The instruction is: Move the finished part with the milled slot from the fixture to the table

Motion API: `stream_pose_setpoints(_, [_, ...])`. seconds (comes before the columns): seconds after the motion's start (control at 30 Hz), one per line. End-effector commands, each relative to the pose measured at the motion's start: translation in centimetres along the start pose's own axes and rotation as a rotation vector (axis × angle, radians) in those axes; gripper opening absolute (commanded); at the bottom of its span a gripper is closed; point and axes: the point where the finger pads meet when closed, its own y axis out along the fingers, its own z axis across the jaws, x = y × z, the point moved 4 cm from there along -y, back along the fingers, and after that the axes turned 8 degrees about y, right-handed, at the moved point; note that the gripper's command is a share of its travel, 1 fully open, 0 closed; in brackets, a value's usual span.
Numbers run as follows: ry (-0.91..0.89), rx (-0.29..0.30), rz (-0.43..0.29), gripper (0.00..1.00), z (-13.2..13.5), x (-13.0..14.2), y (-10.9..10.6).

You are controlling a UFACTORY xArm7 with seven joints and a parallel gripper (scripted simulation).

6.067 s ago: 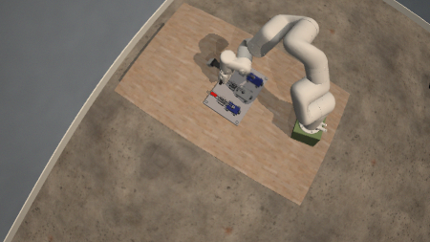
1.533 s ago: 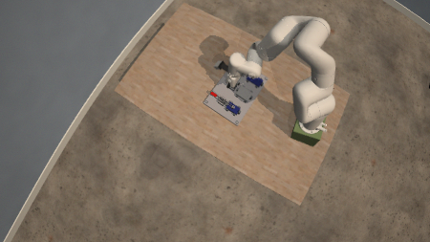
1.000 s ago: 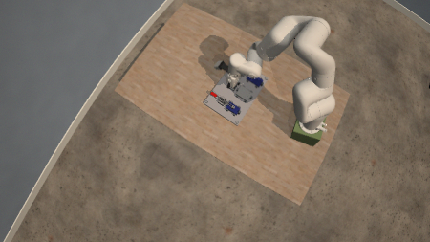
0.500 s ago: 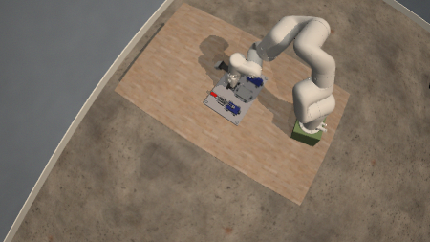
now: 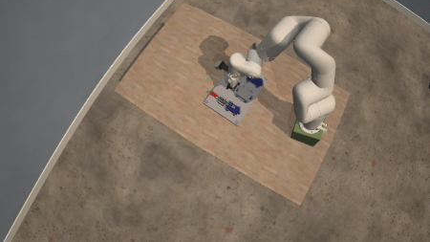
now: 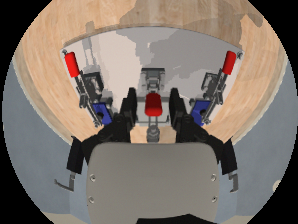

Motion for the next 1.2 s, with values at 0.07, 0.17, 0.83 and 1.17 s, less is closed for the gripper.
stream_pose_setpoints(0.07, [0.000, 0.000, 0.003, 0.47, 0.0, -0.1, -0.3])
stream_pose_setpoints(0.17, [0.000, 0.000, 0.003, 0.47, 0.0, -0.1, -0.8])
stream_pose_setpoints(0.83, [0.000, 0.000, 0.003, 0.47, 0.0, -0.1, -5.0])
stream_pose_setpoints(1.17, [0.000, 0.000, 0.003, 0.47, 0.0, -0.1, -5.1])
